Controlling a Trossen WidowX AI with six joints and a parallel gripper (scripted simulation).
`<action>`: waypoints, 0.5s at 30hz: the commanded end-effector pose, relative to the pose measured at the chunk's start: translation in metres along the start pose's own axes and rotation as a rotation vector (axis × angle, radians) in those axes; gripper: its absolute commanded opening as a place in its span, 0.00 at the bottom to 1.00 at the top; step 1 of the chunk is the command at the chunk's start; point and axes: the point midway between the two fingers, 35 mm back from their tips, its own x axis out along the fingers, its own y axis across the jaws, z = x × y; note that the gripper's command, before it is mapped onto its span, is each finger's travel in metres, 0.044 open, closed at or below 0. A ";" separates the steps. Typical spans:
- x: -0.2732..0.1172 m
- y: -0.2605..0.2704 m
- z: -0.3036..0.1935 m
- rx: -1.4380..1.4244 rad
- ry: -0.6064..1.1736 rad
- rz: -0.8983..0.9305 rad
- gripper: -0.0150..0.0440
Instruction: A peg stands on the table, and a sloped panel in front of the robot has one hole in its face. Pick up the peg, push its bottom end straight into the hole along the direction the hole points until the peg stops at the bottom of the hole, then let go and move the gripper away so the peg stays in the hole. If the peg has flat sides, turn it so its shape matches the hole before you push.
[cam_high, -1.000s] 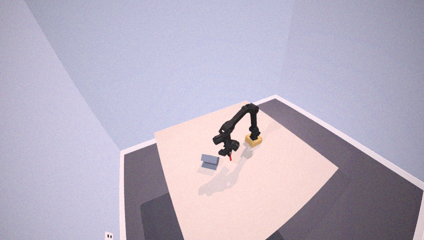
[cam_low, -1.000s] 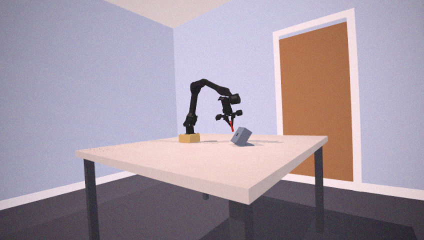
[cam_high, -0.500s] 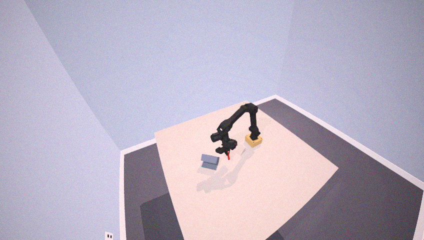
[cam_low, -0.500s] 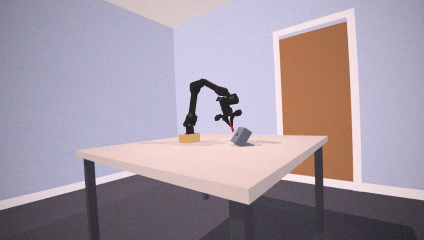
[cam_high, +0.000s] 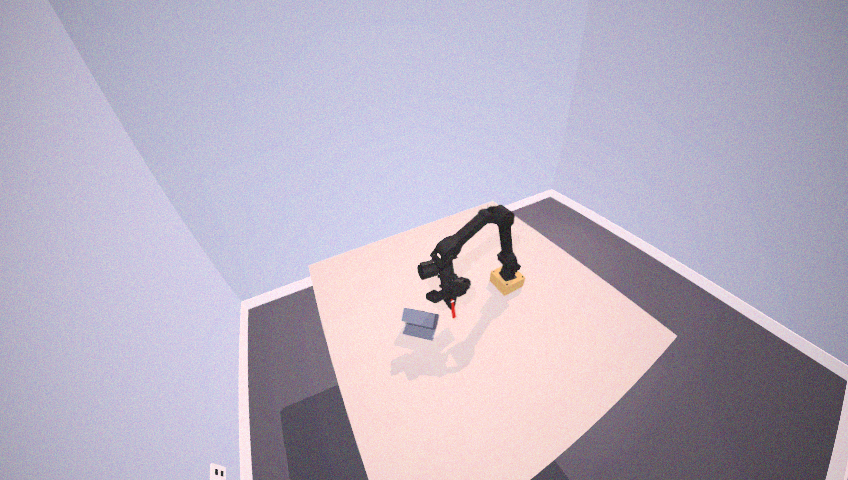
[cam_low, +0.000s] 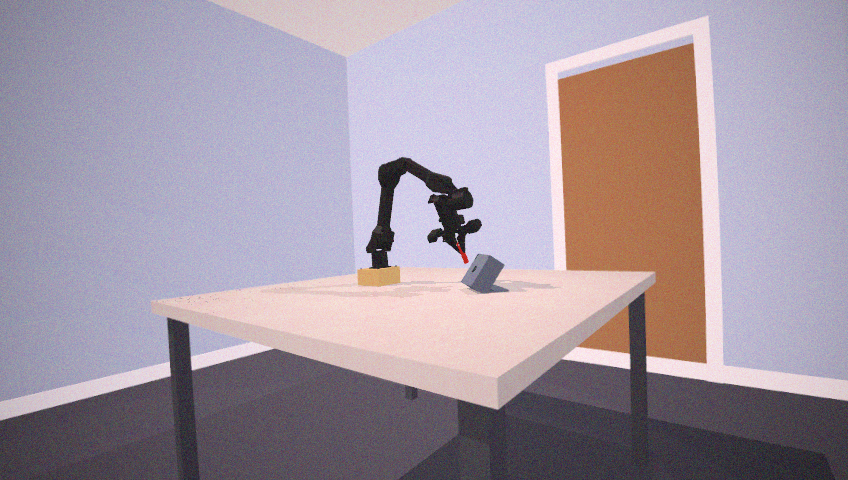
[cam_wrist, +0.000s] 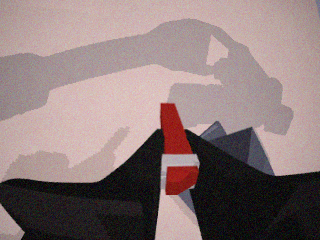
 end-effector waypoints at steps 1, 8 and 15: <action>0.000 0.001 -0.005 0.038 -0.018 -0.011 0.25; -0.004 -0.001 -0.013 0.090 -0.038 -0.035 0.25; -0.008 -0.001 -0.021 0.142 -0.059 -0.060 0.25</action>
